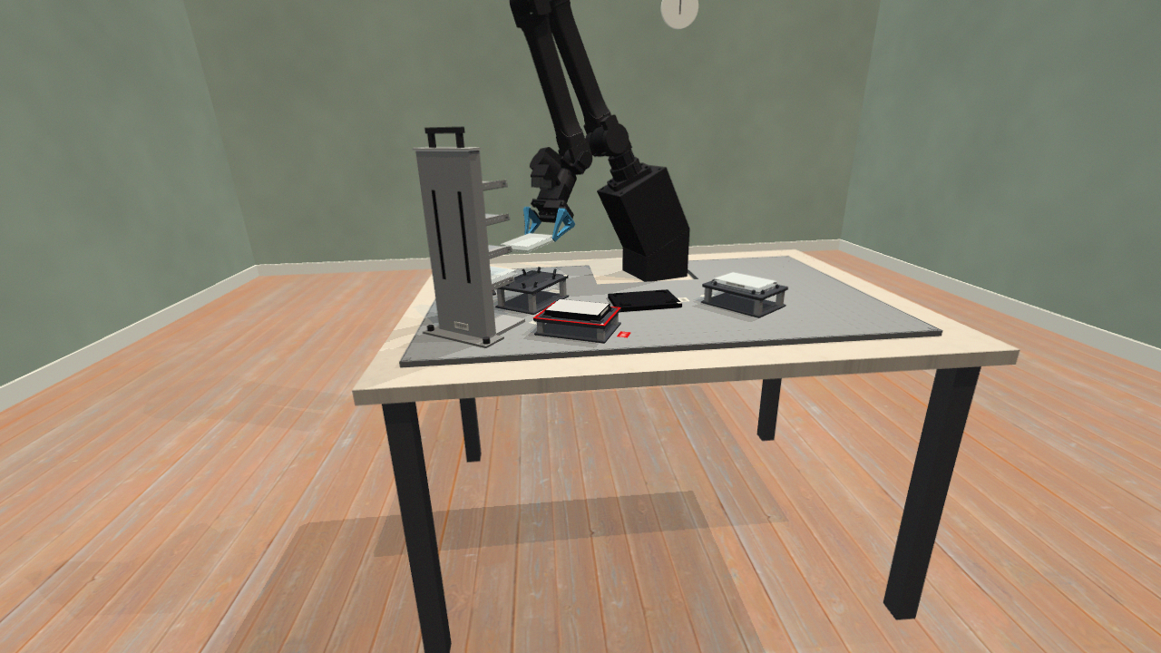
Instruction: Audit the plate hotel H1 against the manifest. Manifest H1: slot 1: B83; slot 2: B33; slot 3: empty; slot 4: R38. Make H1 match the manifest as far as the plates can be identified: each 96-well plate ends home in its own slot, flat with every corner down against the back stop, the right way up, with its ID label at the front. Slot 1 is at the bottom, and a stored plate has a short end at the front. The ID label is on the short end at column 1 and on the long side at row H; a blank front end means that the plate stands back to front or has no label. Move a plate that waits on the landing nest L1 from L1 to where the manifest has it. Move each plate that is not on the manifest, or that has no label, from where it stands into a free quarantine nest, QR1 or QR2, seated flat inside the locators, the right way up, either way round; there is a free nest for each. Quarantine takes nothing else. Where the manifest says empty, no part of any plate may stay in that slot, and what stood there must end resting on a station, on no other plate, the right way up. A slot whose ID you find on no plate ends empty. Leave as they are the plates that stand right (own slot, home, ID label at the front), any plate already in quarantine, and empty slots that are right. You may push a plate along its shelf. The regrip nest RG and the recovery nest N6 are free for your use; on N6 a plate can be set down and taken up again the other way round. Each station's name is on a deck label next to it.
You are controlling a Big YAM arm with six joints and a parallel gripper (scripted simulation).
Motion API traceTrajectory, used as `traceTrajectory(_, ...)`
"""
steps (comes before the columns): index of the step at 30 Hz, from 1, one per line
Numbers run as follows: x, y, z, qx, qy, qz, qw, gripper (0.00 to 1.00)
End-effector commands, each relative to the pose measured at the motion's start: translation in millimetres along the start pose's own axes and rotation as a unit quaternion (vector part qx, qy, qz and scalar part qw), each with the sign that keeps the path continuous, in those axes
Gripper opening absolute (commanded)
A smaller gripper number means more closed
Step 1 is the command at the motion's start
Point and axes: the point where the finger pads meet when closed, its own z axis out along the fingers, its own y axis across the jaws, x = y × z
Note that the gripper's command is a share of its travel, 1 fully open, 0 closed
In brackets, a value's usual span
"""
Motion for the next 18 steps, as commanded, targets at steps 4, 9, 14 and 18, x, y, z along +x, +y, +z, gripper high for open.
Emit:
traceTrajectory(4,-5.1,-4.6,2.1,0.007,-0.014,-0.009,1.000,0.86)
traceTrajectory(9,-2.2,-6.0,3.2,0.009,-0.013,-0.008,1.000,0.86)
traceTrajectory(14,-1.6,-6.9,6.0,0.009,-0.014,-0.008,1.000,0.86)
traceTrajectory(18,1.0,-5.0,5.6,0.007,-0.012,-0.008,1.000,0.86)
